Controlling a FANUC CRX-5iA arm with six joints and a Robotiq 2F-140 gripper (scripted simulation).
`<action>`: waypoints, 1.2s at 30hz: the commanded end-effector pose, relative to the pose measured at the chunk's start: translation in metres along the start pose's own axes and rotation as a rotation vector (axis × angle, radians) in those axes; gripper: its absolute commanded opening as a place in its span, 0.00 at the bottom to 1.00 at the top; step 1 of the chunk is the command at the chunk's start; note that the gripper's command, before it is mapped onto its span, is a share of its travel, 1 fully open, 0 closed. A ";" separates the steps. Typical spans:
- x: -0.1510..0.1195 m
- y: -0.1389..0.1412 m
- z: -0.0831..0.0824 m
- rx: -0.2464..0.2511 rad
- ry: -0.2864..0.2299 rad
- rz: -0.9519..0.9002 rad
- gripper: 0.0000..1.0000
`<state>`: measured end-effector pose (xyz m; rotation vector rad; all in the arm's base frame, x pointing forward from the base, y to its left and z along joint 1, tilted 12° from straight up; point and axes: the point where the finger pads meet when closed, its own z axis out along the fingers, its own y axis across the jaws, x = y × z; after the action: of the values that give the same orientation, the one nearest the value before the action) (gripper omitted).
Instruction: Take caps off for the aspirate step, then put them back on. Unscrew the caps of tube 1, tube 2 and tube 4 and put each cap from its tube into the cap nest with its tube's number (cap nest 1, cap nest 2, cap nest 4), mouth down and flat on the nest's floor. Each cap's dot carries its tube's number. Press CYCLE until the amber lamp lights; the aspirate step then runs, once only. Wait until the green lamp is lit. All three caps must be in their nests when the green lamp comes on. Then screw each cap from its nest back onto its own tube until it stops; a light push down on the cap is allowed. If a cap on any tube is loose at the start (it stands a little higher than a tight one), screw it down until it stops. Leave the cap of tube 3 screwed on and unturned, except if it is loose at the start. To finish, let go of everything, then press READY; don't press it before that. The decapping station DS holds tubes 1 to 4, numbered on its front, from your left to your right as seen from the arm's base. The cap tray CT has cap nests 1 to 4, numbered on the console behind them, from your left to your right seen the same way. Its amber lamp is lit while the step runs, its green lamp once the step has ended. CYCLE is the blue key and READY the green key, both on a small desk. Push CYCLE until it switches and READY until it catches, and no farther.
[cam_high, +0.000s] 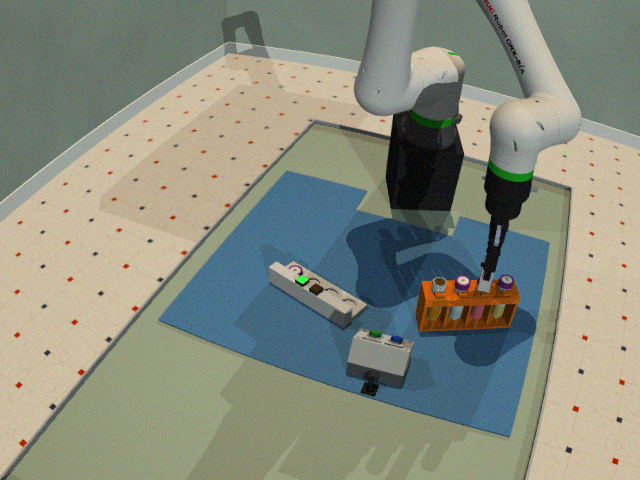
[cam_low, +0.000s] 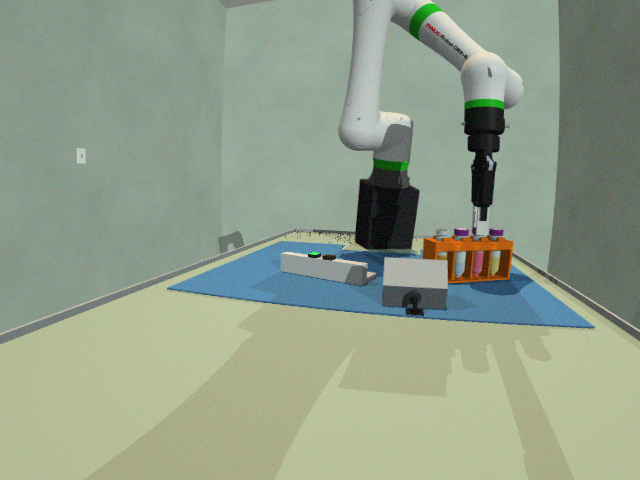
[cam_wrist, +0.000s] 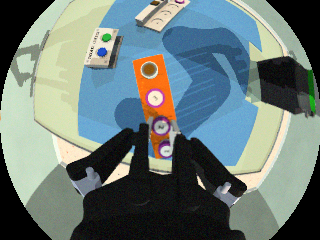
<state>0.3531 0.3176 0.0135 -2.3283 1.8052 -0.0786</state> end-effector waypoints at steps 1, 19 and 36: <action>0.000 0.000 0.000 0.011 0.010 0.035 0.00; 0.000 0.000 -0.001 0.010 0.011 -0.165 0.35; 0.000 0.000 -0.001 0.006 0.013 -0.765 0.35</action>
<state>0.3525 0.3177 0.0136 -2.7784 1.0366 -0.2153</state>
